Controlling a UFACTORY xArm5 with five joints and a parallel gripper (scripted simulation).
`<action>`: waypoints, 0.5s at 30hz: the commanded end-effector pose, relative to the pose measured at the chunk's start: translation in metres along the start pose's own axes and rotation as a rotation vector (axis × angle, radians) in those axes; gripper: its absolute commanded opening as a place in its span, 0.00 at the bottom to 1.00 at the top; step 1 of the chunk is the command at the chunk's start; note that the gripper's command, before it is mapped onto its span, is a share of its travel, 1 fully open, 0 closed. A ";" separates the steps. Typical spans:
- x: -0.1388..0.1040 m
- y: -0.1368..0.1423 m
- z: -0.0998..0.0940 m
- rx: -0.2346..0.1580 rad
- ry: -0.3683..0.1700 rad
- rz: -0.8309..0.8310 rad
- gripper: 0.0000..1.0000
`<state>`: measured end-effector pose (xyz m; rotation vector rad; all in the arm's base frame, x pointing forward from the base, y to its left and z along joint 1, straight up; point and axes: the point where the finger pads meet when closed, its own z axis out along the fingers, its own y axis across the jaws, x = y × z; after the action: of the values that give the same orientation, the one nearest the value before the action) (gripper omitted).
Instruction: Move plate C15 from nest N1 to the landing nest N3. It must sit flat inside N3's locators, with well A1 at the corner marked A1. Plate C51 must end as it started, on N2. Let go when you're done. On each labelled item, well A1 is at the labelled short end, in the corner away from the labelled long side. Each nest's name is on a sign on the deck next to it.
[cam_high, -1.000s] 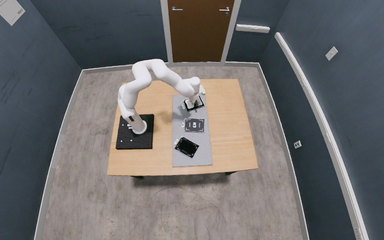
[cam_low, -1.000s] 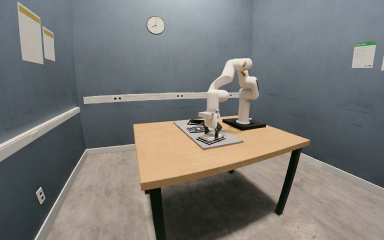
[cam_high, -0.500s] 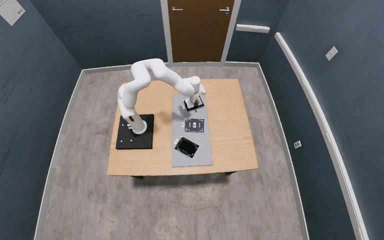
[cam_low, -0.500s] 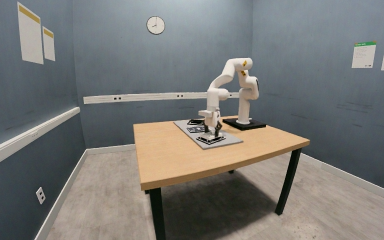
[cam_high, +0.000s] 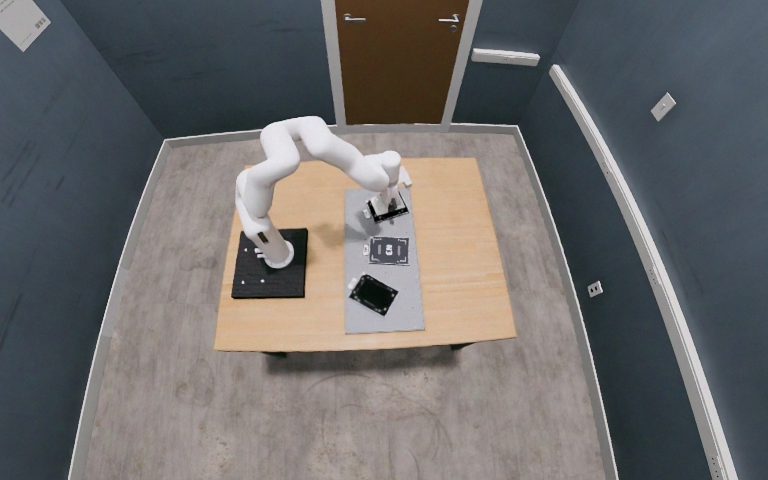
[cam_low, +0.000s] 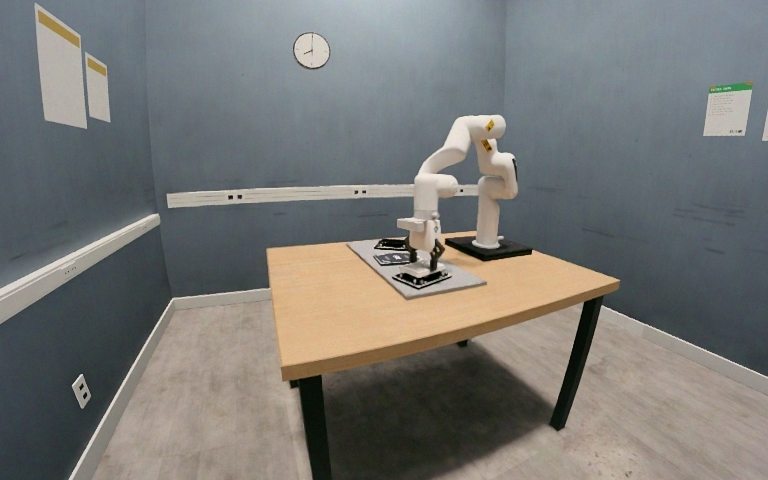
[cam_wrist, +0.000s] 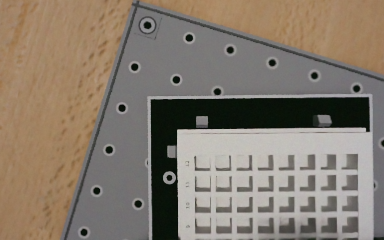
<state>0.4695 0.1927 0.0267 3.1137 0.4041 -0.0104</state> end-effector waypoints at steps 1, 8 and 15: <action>0.002 0.000 -0.002 0.001 0.004 0.000 0.00; 0.002 0.000 -0.011 0.001 0.005 0.000 0.00; 0.002 0.000 -0.019 0.001 0.005 0.000 0.00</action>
<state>0.4698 0.1928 0.0382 3.1138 0.4041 -0.0094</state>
